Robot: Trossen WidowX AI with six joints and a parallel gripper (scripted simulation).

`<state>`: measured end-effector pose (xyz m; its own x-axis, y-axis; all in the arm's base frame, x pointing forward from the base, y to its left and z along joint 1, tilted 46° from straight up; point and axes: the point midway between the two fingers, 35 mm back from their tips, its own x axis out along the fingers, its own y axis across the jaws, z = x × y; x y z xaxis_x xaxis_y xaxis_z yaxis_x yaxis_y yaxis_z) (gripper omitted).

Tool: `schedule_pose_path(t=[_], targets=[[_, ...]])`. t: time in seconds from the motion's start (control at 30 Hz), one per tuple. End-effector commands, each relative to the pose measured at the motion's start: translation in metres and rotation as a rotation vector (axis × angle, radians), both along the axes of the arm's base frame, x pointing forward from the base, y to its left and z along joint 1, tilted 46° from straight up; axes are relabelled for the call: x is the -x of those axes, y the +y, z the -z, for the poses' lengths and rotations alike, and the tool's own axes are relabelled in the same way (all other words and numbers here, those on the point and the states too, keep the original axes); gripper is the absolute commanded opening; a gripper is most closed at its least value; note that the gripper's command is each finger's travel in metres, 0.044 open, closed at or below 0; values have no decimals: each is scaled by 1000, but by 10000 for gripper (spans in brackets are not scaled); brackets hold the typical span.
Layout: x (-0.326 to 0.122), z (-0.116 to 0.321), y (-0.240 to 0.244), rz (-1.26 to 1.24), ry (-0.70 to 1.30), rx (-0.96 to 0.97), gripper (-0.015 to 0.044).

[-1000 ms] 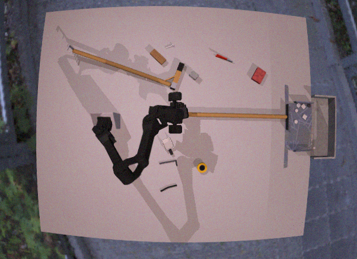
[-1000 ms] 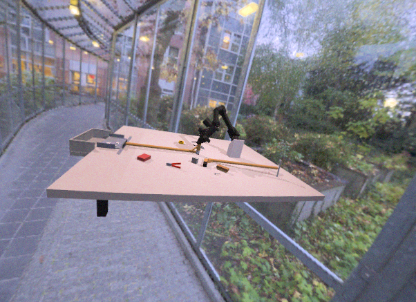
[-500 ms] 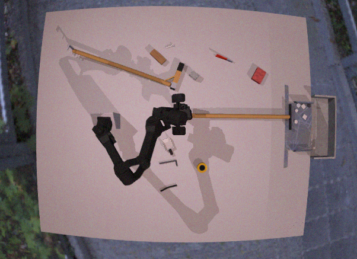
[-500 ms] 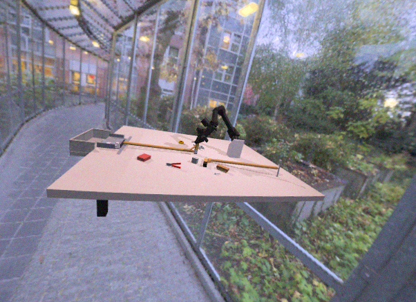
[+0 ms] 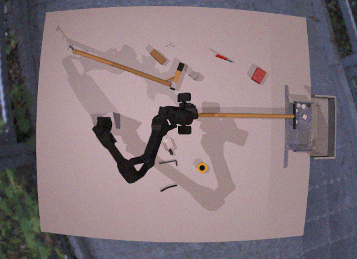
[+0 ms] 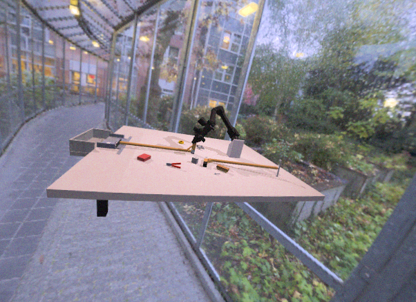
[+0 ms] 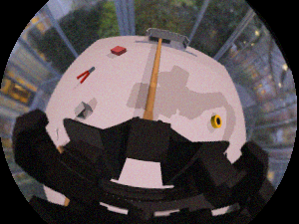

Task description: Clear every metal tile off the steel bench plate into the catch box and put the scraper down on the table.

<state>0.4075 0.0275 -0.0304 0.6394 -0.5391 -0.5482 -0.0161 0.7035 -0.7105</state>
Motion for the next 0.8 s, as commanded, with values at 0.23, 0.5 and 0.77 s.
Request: schedule_pose_path(t=[0.23,0.5,0.77], targets=[[-18,-2,4,-7,-7,-5,0],[-31,-2,5,-7,-7,-5,0],[-45,-3,6,-7,-8,-5,0]])
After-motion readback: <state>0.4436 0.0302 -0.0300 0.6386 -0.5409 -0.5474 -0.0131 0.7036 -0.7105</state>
